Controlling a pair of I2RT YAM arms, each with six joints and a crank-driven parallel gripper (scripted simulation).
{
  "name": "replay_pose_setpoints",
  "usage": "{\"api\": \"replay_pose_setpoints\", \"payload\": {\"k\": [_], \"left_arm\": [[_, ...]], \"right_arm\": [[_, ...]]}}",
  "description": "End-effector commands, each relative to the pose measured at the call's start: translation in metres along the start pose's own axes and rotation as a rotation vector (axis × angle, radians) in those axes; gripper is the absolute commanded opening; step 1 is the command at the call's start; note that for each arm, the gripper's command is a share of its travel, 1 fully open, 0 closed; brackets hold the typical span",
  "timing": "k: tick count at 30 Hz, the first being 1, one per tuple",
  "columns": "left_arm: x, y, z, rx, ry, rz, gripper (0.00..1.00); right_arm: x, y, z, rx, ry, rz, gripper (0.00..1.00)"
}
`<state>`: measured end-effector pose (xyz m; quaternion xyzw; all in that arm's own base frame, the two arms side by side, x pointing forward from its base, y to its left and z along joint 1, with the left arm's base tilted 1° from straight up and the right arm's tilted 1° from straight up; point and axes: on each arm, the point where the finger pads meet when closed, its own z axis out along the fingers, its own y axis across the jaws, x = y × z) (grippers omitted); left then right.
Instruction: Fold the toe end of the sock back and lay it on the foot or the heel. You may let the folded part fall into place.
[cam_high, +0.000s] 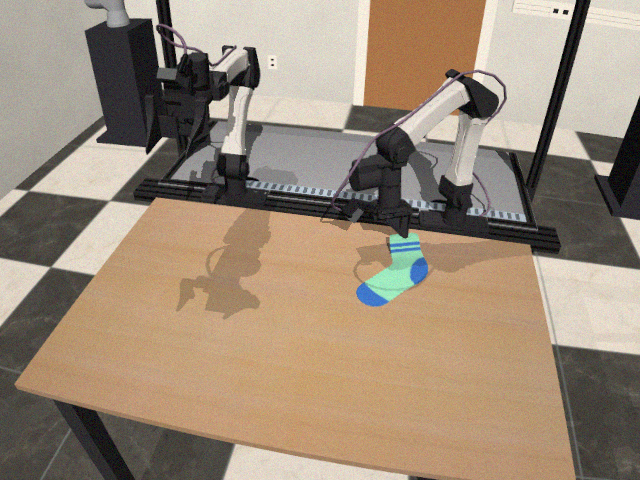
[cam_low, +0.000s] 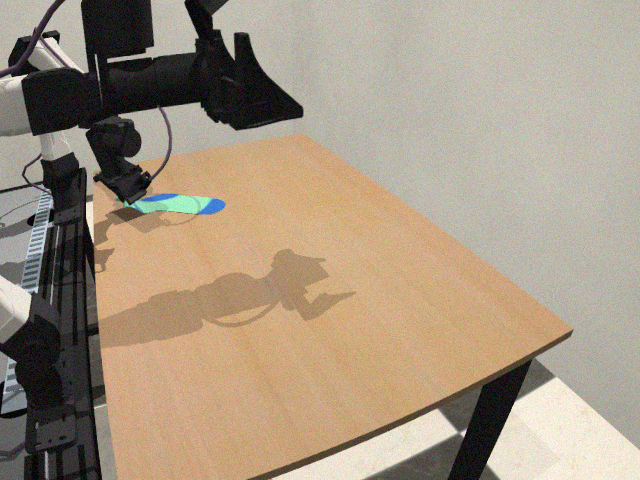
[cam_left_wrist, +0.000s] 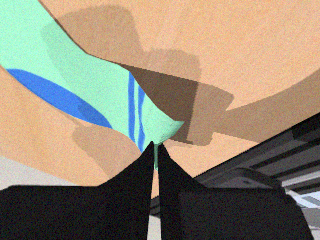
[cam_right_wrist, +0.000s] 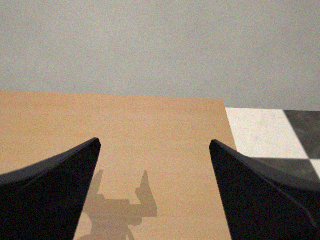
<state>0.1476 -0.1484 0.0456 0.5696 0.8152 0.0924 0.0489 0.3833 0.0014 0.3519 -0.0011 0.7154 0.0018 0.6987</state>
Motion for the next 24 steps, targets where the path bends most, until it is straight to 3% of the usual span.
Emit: {"api": "replay_pose_setpoints", "payload": {"k": [1,20,24], "left_arm": [[0.006,0.004,-0.002,-0.002,-0.025,-0.006,0.02],[0.045,0.005,0.001,0.003,-0.003,0.001,0.02],[0.041,0.008,0.002,-0.008,-0.028,-0.008,0.02]], "right_arm": [[-0.010,-0.001,-0.001,0.004,-0.028,-0.001,1.00],[-0.010,-0.001,-0.001,0.004,-0.028,-0.001,1.00],[-0.010,-0.001,-0.001,0.004,-0.028,-0.001,1.00]]}}
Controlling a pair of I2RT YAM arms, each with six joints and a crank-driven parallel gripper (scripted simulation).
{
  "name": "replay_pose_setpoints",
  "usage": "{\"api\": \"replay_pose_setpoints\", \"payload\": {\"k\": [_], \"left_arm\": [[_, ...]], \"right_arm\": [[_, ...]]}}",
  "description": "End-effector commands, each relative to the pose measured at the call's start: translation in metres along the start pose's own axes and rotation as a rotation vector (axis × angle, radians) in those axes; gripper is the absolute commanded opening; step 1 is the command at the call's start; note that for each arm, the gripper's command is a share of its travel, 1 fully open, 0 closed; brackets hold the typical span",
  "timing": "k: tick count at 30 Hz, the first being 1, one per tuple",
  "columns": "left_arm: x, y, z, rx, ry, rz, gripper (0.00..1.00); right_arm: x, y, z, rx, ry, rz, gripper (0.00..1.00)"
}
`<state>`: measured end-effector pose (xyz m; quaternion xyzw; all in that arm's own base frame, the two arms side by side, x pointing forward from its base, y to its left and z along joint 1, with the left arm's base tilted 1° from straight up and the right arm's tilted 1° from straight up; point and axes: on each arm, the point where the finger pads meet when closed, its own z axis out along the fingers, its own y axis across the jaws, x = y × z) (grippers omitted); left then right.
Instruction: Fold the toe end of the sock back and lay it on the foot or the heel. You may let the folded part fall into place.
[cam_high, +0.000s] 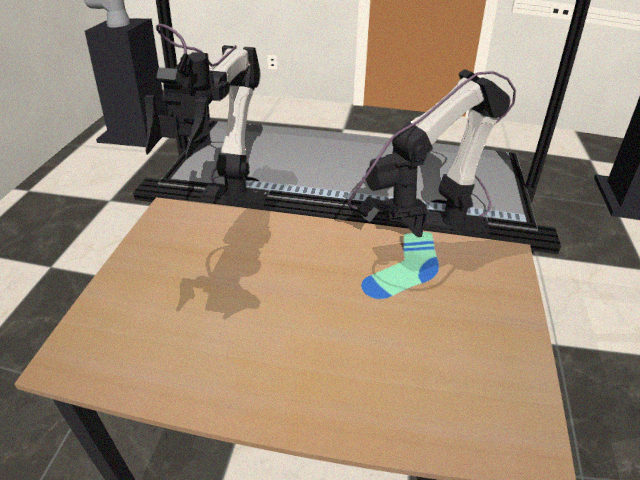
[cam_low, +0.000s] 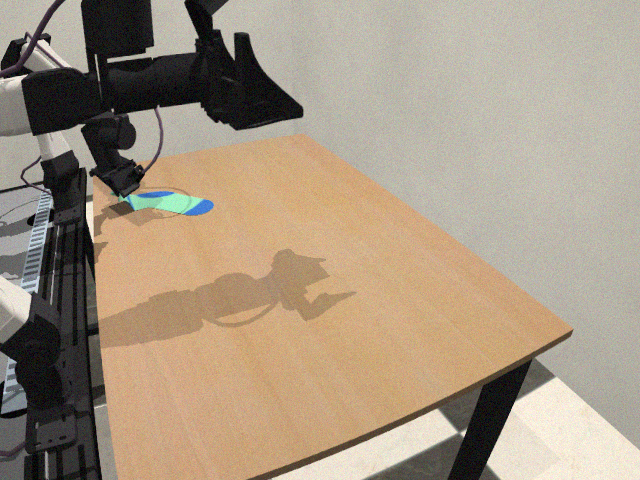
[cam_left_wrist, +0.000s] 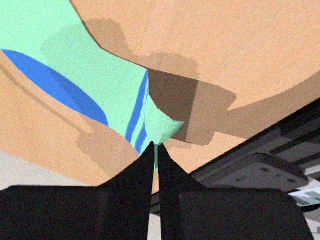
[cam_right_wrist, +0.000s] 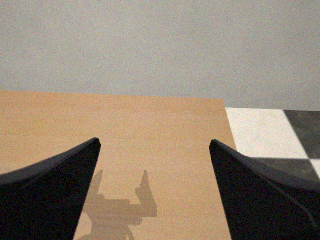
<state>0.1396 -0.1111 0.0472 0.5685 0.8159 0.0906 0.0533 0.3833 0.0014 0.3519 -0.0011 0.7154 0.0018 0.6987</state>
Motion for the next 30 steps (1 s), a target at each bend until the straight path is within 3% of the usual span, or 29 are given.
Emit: {"api": "replay_pose_setpoints", "payload": {"k": [1,19,21,22,30], "left_arm": [[0.002,0.002,0.002,-0.007,-0.020,-0.010,0.02],[-0.001,-0.007,0.030,-0.004,-0.004,-0.004,0.02],[-0.005,-0.004,0.023,-0.007,-0.014,-0.008,0.02],[-0.007,-0.003,0.022,-0.009,-0.024,-0.009,0.40],[-0.006,-0.003,0.022,-0.008,-0.019,-0.008,0.40]], "right_arm": [[-0.010,-0.001,-0.001,0.004,-0.028,-0.001,1.00],[-0.010,-0.001,-0.001,0.004,-0.028,-0.001,1.00],[-0.010,-0.001,-0.001,0.004,-0.028,-0.001,1.00],[-0.010,-0.001,-0.001,0.004,-0.028,-0.001,1.00],[-0.010,-0.001,-0.001,0.004,-0.028,-0.001,1.00]]}}
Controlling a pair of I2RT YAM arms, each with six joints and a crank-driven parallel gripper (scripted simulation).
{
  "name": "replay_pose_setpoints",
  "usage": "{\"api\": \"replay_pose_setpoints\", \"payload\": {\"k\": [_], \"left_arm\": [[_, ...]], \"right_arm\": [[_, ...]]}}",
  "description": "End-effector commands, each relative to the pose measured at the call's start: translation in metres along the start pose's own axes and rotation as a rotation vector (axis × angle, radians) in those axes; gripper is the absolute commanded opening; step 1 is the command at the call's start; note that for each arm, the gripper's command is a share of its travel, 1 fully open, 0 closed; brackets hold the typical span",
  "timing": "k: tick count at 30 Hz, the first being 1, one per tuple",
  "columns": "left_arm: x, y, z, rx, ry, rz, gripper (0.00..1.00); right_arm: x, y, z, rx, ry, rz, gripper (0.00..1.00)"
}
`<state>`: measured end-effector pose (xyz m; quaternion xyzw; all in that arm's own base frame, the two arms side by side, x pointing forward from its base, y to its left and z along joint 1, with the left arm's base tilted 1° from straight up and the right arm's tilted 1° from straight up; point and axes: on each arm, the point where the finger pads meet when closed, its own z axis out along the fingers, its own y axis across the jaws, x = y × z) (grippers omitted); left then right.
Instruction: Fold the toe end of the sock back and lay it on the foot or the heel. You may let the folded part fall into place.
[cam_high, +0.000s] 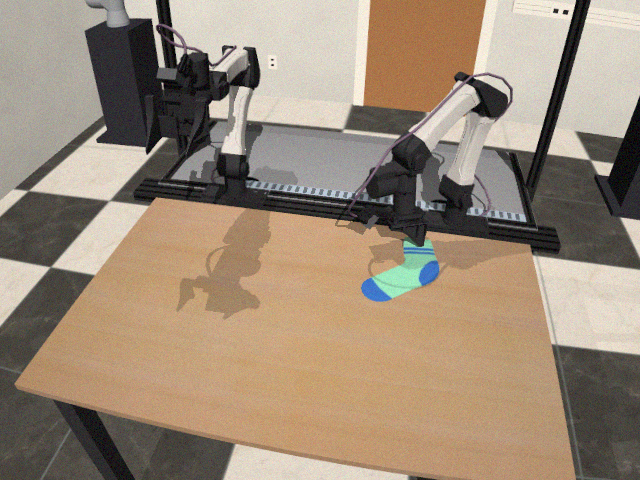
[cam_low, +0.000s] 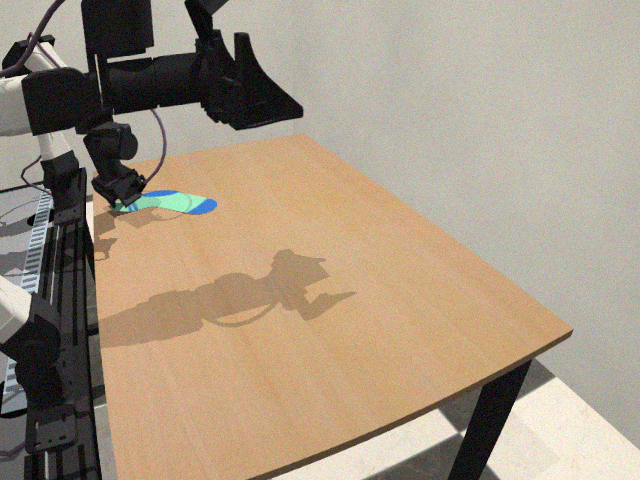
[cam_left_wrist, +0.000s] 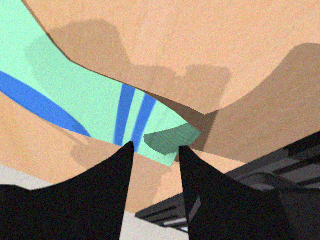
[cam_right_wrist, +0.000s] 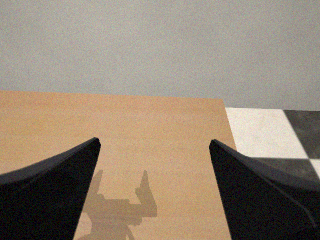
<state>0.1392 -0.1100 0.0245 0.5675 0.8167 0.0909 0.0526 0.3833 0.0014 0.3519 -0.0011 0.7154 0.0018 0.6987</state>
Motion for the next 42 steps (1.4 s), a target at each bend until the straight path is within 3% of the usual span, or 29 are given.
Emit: {"api": "replay_pose_setpoints", "payload": {"k": [1,17,20,23,25,32,35,39,42], "left_arm": [[-0.012,0.007,-0.015,-0.018,-0.054,-0.014,0.40],[0.001,0.017,-0.066,-0.003,-0.015,-0.011,0.40],[-0.008,0.017,-0.058,-0.011,-0.038,-0.016,0.40],[0.007,0.012,-0.051,-0.001,-0.004,-0.008,0.40],[-0.020,0.024,-0.062,-0.030,-0.109,-0.060,0.40],[-0.054,0.056,-0.062,-0.059,-0.293,-0.263,0.40],[-0.066,0.077,-0.073,-0.089,-0.386,-0.351,0.40],[-0.062,0.081,-0.058,-0.083,-0.363,-0.387,0.40],[-0.077,0.114,-0.090,-0.147,-0.512,-0.478,0.40]], "right_arm": [[-0.010,-0.001,-0.001,0.004,-0.028,-0.001,1.00],[-0.010,-0.001,-0.001,0.004,-0.028,-0.001,1.00],[-0.010,-0.001,-0.001,0.004,-0.028,-0.001,1.00],[-0.010,-0.001,-0.001,0.004,-0.028,-0.001,1.00],[-0.010,-0.001,-0.001,0.004,-0.028,-0.001,1.00],[-0.010,-0.001,-0.001,0.004,-0.028,-0.001,1.00],[-0.010,-0.001,-0.001,0.004,-0.028,-0.001,1.00],[-0.010,-0.001,-0.001,0.004,-0.028,-0.001,1.00],[-0.010,-0.001,-0.001,0.004,-0.028,-0.001,1.00]]}}
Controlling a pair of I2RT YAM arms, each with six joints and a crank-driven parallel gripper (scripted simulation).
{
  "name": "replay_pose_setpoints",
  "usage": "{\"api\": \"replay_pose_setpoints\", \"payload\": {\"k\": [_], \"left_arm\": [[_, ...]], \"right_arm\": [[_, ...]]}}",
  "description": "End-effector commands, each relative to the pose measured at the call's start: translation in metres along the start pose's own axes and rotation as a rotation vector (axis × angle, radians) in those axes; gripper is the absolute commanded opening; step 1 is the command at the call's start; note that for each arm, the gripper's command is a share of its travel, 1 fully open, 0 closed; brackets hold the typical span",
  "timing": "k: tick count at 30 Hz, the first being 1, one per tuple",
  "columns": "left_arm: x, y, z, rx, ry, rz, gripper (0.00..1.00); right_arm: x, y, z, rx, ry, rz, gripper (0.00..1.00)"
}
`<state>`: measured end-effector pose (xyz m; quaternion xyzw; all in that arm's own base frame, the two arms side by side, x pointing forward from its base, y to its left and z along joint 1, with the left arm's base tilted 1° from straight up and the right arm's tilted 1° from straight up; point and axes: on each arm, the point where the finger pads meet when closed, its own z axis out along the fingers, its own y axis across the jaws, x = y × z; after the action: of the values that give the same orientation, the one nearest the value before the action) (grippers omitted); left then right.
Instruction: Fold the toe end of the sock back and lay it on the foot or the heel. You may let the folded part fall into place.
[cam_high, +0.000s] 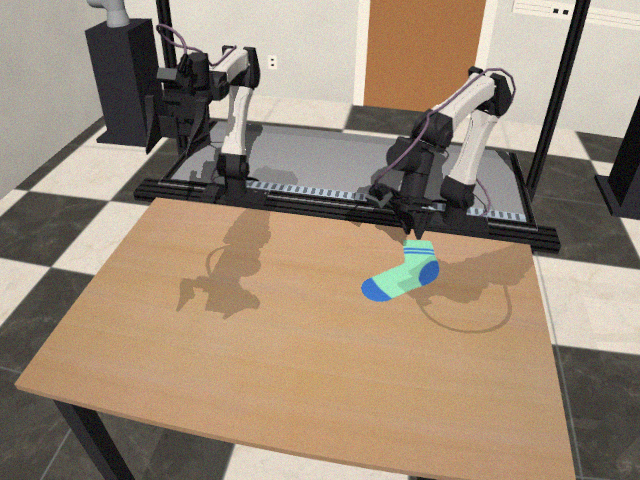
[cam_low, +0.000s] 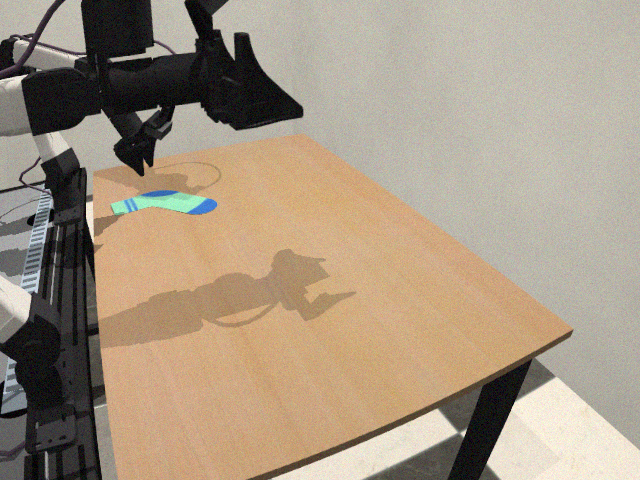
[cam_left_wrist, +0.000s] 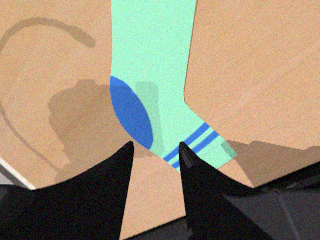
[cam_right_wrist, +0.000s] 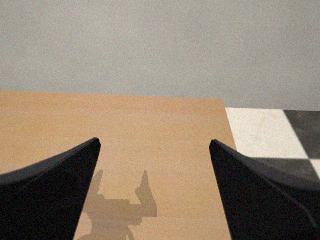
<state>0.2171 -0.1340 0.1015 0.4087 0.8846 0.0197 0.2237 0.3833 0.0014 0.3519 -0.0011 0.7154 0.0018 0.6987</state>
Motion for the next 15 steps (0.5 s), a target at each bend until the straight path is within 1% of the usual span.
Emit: {"api": "replay_pose_setpoints", "payload": {"k": [1,5,7,10,12,13,15], "left_arm": [[-0.050,0.027,-0.014,-0.054,-0.211,-0.121,0.40],[-0.062,0.048,-0.013,-0.086,-0.275,-0.204,0.40],[-0.075,0.063,-0.027,-0.114,-0.350,-0.247,0.40],[-0.085,0.082,-0.033,-0.146,-0.409,-0.301,0.40],[-0.085,0.082,-0.033,-0.146,-0.409,-0.301,0.40],[-0.081,0.085,-0.025,-0.148,-0.398,-0.317,0.40],[-0.093,0.099,-0.038,-0.176,-0.457,-0.344,0.40]], "right_arm": [[-0.010,-0.001,-0.001,0.004,-0.028,-0.001,1.00],[-0.010,-0.001,-0.001,0.004,-0.028,-0.001,1.00],[-0.010,-0.001,-0.001,0.004,-0.028,-0.001,1.00],[-0.010,-0.001,-0.001,0.004,-0.028,-0.001,1.00],[-0.010,-0.001,-0.001,0.004,-0.028,-0.001,1.00],[-0.010,-0.001,-0.001,0.004,-0.028,-0.001,1.00],[-0.010,-0.001,-0.001,0.004,-0.028,-0.001,1.00]]}}
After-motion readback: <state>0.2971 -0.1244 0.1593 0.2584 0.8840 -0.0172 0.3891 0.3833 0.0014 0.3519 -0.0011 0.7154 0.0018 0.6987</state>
